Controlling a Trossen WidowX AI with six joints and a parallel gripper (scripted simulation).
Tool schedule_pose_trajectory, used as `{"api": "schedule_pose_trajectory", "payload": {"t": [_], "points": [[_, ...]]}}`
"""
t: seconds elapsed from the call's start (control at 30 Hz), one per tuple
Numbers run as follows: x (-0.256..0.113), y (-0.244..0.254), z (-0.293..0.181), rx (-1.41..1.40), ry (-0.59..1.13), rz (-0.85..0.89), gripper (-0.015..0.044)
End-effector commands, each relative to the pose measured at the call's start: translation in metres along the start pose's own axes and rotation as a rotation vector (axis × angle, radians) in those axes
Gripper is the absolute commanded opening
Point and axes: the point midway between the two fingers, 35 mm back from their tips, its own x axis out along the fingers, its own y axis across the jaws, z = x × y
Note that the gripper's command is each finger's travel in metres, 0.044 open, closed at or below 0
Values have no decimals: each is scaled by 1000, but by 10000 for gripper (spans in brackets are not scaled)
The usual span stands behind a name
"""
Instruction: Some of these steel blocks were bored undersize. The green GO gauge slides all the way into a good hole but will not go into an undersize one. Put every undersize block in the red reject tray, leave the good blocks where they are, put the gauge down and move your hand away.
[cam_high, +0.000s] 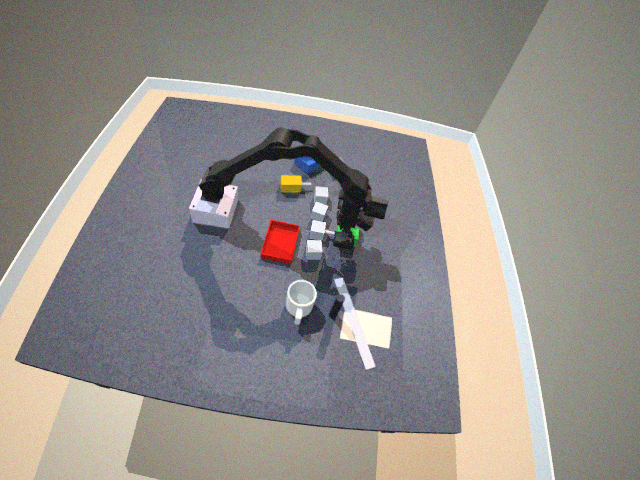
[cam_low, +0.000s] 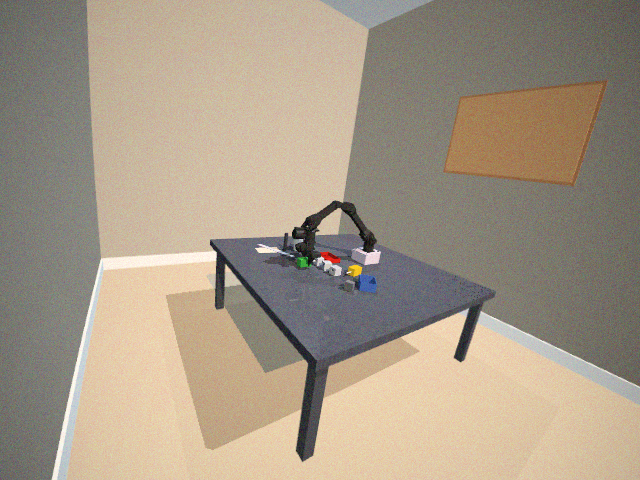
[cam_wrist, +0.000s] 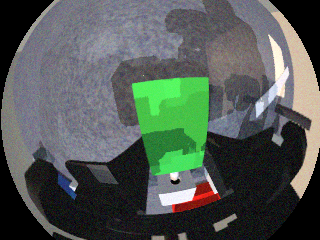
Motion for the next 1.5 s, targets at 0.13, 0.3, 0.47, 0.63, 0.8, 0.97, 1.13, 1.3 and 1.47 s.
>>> {"api": "schedule_pose_trajectory", "payload": {"t": [0.13, 0.3, 0.47, 0.63, 0.8, 0.97, 1.13, 1.3, 1.47], "points": [[-6, 0, 3, 3, -11, 3, 0], [-9, 0, 5, 3, -10, 3, 0], [-9, 0, 5, 3, -10, 3, 0], [-8, 0, 6, 3, -11, 3, 0], [-6, 0, 7, 3, -11, 3, 0], [-6, 0, 7, 3, -12, 3, 0], [-6, 0, 6, 3, -11, 3, 0], [-6, 0, 2, 3, -11, 3, 0], [-7, 0, 1, 3, -11, 3, 0]]}}
